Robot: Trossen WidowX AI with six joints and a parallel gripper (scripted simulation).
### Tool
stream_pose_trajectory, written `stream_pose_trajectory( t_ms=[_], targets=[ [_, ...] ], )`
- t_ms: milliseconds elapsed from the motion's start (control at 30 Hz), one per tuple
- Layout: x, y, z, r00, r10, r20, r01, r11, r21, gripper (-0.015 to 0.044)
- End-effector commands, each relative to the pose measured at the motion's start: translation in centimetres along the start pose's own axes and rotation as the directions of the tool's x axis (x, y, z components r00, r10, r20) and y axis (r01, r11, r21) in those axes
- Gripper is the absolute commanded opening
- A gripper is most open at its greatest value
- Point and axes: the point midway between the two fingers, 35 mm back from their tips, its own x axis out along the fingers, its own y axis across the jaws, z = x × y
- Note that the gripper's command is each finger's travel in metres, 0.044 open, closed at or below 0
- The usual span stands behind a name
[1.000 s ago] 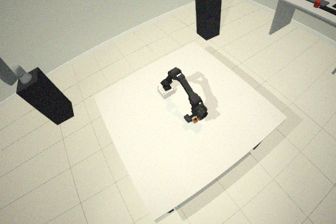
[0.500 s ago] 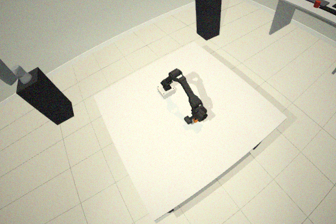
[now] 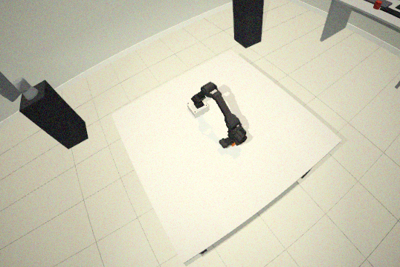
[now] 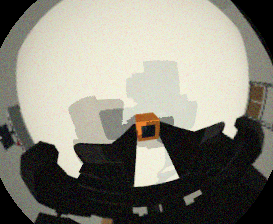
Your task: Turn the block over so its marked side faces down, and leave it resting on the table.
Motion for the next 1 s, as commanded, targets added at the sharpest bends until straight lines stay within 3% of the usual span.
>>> stream_pose_trajectory(
  t_ms=[0, 433, 600, 967],
  targets=[
    [0.0, 0.1, 0.0, 1.0, 0.004, 0.001, -0.004, 1.0, -0.003, 0.0105],
    [-0.1, 0.1, 0.0, 1.0, 0.004, 0.001, -0.004, 1.0, -0.003, 0.0],
    [-3.0, 0.1, 0.0, 1.0, 0.004, 0.001, -0.004, 1.0, -0.003, 0.0],
    [-2.4, 0.1, 0.3, 0.995, 0.003, 0.095, -0.002, 1.0, -0.004, 0.0]
  ],
)
